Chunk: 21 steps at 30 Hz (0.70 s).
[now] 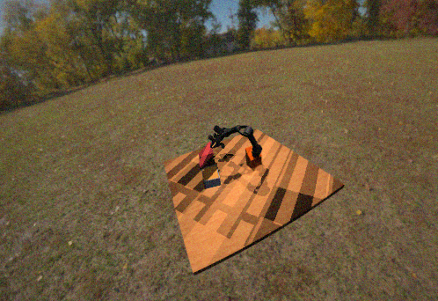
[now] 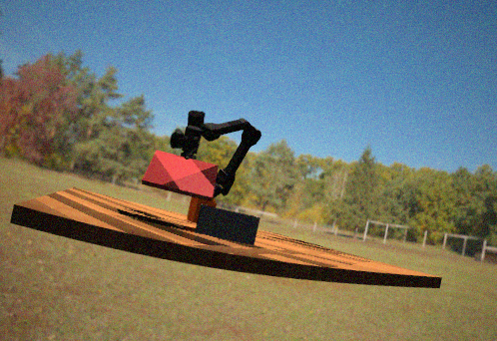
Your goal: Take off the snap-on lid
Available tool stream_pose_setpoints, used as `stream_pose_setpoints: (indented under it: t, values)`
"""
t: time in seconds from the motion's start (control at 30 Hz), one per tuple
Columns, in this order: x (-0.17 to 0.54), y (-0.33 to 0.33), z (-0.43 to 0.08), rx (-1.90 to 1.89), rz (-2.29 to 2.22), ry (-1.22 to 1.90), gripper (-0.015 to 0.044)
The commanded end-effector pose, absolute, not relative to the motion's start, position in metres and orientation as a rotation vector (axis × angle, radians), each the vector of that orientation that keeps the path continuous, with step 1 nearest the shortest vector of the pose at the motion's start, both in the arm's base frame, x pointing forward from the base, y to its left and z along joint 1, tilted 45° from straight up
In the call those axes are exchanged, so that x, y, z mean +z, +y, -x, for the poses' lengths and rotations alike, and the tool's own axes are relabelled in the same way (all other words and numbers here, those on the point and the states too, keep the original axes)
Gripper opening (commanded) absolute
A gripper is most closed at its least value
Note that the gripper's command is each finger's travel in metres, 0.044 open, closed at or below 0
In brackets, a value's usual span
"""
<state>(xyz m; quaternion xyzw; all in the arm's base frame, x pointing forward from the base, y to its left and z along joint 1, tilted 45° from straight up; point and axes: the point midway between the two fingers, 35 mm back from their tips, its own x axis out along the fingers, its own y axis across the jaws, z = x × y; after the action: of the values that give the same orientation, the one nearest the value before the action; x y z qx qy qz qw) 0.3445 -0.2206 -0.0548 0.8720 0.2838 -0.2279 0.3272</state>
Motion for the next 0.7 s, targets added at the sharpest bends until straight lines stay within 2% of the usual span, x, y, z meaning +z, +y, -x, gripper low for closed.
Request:
stream_pose_setpoints:
  t: [0.0,0.67]
  values:
    - [-0.057,-0.229,-0.343,-0.587,-2.279,0.733,0.0]
    - [-0.083,-0.257,-0.329,-0.588,-2.276,0.732,0.0]
